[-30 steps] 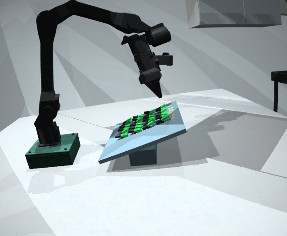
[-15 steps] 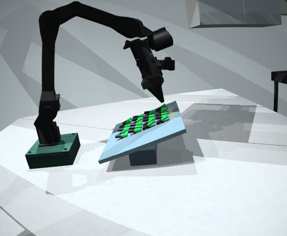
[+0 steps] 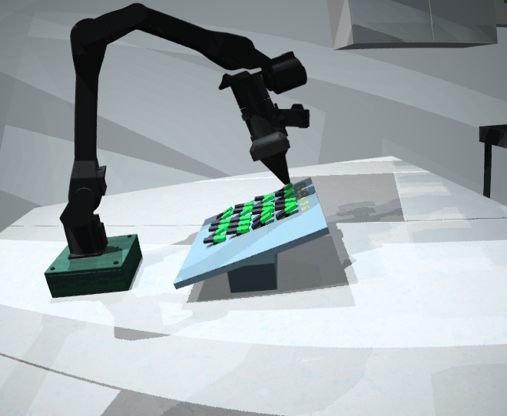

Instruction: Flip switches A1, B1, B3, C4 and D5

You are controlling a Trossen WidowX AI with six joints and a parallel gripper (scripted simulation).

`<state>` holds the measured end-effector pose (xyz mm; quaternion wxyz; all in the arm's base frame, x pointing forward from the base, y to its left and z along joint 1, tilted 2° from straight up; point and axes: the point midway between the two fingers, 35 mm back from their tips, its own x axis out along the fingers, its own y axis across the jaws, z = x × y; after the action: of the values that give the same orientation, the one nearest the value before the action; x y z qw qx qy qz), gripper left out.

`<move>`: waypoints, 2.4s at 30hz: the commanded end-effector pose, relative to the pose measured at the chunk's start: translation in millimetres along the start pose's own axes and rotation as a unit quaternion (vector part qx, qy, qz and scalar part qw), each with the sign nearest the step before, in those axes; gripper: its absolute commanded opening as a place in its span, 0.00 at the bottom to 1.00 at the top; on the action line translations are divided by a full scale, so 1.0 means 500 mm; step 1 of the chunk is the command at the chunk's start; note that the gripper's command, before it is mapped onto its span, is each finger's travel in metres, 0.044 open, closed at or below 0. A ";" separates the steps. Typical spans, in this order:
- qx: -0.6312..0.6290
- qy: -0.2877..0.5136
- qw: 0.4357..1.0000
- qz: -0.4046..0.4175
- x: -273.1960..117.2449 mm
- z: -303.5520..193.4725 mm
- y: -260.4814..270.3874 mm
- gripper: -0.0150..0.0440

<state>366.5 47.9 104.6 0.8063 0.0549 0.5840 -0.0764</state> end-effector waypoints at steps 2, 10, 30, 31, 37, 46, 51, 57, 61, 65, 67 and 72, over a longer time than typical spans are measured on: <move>-0.002 0.001 1.000 0.002 0.002 0.000 0.001 0.25; -0.002 0.001 1.000 0.002 0.003 0.000 0.001 0.25; -0.002 0.001 1.000 0.002 0.008 0.000 0.001 0.25; -0.002 0.001 1.000 0.002 0.008 0.000 0.001 0.25; -0.002 0.001 1.000 0.002 0.010 0.000 0.001 0.25; -0.002 0.001 1.000 0.002 0.012 0.000 0.001 0.25; -0.002 0.001 1.000 0.002 0.014 0.000 0.001 0.25; -0.002 0.001 1.000 0.002 0.015 0.000 0.001 0.25; -0.002 -0.009 1.000 0.002 -0.087 -0.002 0.002 0.25; -0.002 -0.012 1.000 0.002 -0.116 -0.005 0.001 0.25; -0.002 -0.012 1.000 0.002 -0.116 -0.005 0.001 0.25; -0.002 -0.010 1.000 0.002 -0.115 -0.087 0.003 0.25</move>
<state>334.0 55.4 153.5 0.8140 0.0556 0.5734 -0.0741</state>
